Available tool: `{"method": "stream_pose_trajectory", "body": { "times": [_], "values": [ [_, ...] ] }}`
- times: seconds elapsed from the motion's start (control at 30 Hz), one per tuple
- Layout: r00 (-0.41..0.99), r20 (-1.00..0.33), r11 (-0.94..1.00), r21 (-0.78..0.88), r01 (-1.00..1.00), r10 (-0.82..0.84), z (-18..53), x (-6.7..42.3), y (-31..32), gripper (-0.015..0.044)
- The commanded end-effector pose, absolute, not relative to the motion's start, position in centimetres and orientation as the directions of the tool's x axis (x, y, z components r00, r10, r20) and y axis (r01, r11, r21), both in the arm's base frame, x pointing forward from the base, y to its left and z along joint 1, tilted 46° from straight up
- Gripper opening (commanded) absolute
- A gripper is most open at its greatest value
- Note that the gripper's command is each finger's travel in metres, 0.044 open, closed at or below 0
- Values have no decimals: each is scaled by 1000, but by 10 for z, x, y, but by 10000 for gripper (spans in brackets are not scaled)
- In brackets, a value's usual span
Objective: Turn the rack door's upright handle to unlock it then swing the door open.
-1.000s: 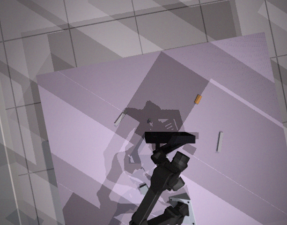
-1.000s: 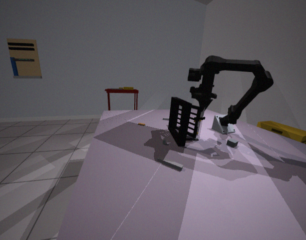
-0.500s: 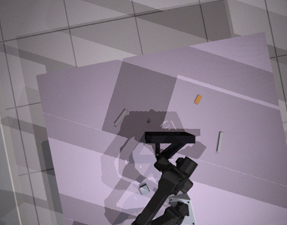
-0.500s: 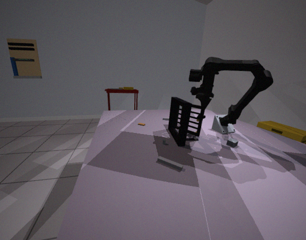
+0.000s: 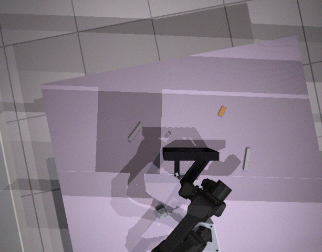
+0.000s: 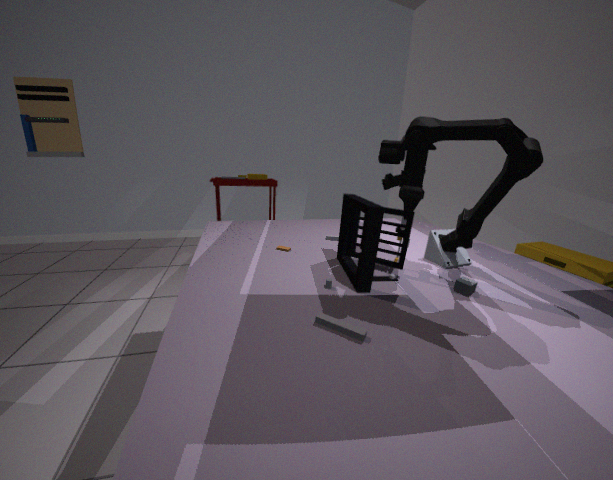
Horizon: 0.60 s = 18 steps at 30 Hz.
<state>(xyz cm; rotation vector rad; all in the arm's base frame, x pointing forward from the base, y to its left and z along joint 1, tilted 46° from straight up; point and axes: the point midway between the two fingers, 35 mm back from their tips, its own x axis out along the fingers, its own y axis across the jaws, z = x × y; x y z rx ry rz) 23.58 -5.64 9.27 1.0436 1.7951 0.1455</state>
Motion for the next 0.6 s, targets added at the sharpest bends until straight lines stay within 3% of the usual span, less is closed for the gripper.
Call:
{"method": "stream_pose_trajectory", "body": {
  "times": [0.0, 0.57],
  "values": [
    [-112, -701, 645, 565, 514, 704, 88, 234, -61, 13],
    [-111, -703, 701, 657, 276, 703, 62, 224, -89, 13]
  ]
}}
